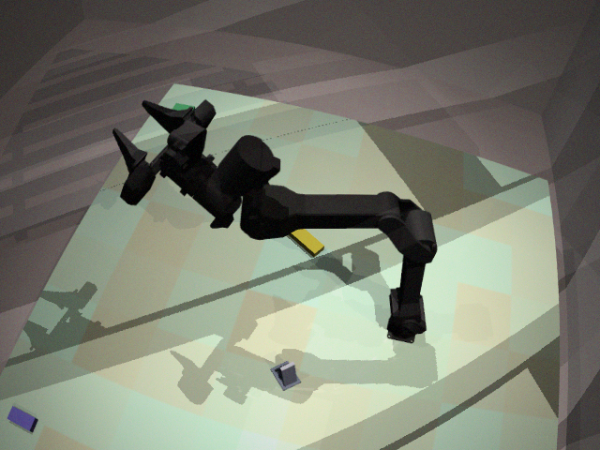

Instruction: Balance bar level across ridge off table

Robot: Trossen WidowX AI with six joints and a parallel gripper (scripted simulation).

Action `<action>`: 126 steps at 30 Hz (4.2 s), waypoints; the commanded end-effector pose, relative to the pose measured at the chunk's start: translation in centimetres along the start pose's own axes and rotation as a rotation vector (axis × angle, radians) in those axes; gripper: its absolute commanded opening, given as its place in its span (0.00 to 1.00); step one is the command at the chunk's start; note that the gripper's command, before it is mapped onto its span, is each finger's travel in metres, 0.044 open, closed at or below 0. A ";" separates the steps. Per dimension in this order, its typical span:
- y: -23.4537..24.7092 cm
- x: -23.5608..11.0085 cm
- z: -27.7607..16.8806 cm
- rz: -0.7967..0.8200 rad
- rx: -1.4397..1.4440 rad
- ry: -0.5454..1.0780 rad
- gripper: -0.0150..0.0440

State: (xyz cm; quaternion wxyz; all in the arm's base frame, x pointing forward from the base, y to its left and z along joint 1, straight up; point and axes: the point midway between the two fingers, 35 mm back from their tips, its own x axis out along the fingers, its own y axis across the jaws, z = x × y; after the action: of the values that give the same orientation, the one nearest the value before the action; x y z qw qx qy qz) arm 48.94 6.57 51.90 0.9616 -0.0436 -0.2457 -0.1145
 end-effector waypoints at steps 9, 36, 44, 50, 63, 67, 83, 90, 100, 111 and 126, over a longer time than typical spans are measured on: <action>-4.4 0.3 -9.6 0.025 -0.139 0.329 0.79; -19.5 -12.2 -27.6 -0.061 -0.171 1.238 0.79; -23.2 -18.8 -29.7 -0.123 -0.089 1.518 0.79; -25.3 -24.0 -30.1 -0.179 0.002 1.723 0.79; -27.1 -32.0 -28.8 -0.283 0.198 2.031 0.79; -27.1 -32.1 -29.1 -0.283 0.198 2.031 0.79; -27.0 -34.2 -33.1 -0.283 0.198 2.032 0.79; -26.9 -34.7 -34.2 -0.283 0.198 2.032 0.79; -26.9 -35.2 -35.1 -0.283 0.198 2.032 0.79; -27.0 -35.3 -35.0 -0.280 0.191 2.035 0.74; -27.0 -35.2 -35.0 -0.280 0.191 2.035 0.38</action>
State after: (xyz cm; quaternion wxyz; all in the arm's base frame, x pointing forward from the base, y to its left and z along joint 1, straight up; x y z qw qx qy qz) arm 28.56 -17.49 4.96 0.6918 0.1796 0.6736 -0.1882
